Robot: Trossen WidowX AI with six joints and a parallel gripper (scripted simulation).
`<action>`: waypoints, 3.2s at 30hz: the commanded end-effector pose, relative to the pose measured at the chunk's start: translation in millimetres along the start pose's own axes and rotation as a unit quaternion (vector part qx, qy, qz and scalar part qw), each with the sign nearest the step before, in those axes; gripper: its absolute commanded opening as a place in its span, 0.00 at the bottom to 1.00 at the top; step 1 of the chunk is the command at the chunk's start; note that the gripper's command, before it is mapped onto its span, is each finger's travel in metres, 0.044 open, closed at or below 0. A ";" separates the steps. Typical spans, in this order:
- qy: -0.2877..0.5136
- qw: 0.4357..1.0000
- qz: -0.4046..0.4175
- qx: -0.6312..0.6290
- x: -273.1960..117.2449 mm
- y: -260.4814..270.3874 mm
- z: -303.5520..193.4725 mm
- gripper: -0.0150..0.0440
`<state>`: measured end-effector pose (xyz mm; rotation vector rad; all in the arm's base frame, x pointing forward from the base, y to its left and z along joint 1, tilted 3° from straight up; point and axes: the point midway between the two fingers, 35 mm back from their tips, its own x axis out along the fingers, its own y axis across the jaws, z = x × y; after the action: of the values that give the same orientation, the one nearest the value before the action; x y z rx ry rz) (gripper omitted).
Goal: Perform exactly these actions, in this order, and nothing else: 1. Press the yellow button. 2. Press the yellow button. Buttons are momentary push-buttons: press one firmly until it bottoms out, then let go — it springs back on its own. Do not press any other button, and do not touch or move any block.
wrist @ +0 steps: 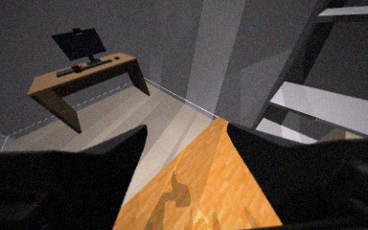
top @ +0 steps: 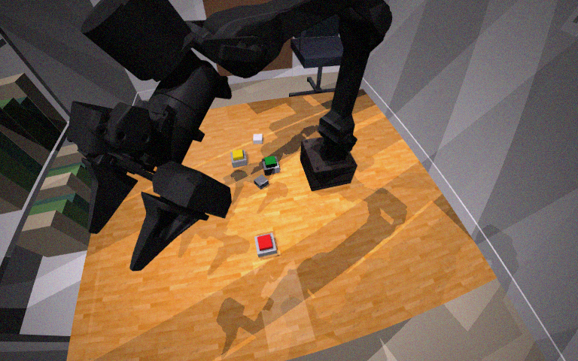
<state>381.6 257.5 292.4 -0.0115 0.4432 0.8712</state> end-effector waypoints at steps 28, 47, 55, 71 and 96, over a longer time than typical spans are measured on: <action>0.479 0.766 -0.297 0.309 -259.8 -209.8 -319.6 0.93; 0.479 0.766 -0.297 0.309 -237.3 -219.3 -376.5 0.29; 0.479 0.766 -0.297 0.309 -237.3 -219.3 -376.5 0.29; 0.479 0.766 -0.297 0.309 -228.5 -223.4 -398.5 0.29; 0.479 0.766 -0.297 0.309 -224.7 -224.6 -408.4 0.29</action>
<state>272.4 -130.4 -30.1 0.0159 1.5839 -0.0223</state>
